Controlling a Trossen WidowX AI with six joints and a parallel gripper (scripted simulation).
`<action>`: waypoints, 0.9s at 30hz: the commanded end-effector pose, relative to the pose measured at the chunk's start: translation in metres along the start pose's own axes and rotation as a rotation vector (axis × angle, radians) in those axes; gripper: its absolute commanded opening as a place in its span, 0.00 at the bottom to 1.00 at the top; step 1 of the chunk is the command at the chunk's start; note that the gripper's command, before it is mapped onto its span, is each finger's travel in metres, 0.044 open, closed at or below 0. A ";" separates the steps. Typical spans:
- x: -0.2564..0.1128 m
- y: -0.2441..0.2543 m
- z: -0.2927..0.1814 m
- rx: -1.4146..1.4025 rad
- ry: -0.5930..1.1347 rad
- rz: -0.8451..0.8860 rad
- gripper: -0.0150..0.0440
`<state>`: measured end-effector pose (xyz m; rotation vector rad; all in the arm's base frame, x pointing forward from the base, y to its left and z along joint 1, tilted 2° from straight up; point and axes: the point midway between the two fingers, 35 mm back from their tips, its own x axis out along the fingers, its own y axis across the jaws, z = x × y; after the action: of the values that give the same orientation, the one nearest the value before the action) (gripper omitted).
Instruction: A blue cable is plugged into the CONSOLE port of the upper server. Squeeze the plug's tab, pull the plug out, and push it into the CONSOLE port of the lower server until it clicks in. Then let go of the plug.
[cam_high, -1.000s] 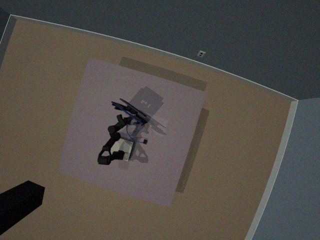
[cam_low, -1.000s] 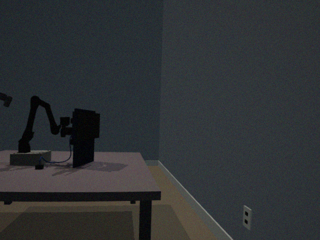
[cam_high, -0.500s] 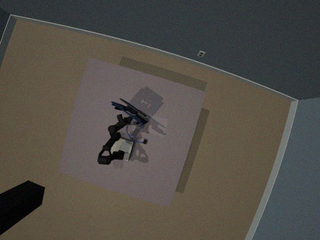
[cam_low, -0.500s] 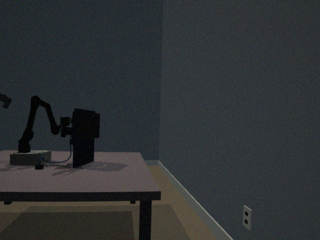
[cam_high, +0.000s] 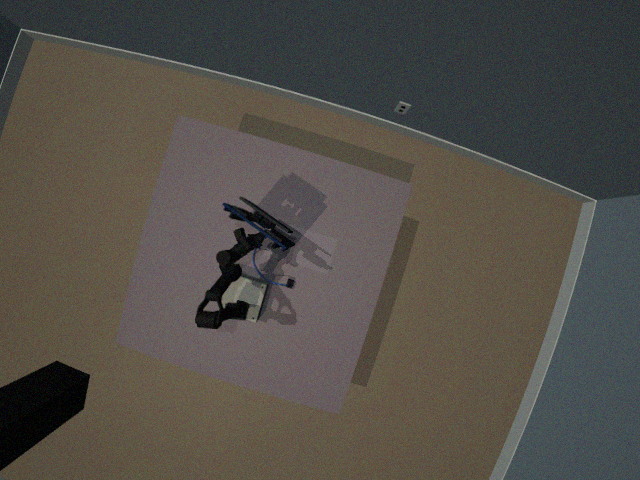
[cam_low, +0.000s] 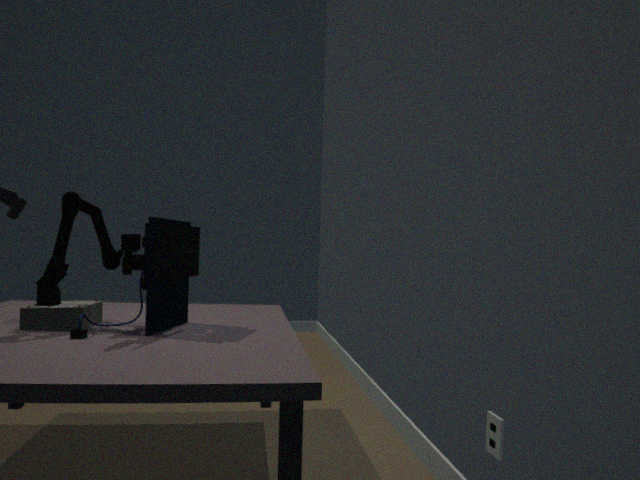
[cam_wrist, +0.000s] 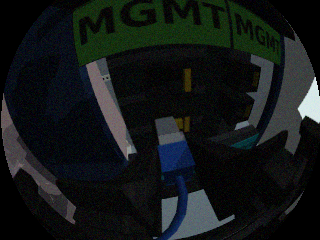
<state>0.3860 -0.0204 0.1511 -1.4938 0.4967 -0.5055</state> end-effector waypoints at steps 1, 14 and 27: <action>0.001 -0.002 0.002 0.003 -0.003 -0.006 0.25; 0.003 -0.002 0.002 0.003 -0.003 -0.007 0.25; 0.005 -0.002 0.003 0.003 -0.003 -0.008 0.25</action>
<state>0.3896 -0.0215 0.1511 -1.4937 0.4953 -0.5074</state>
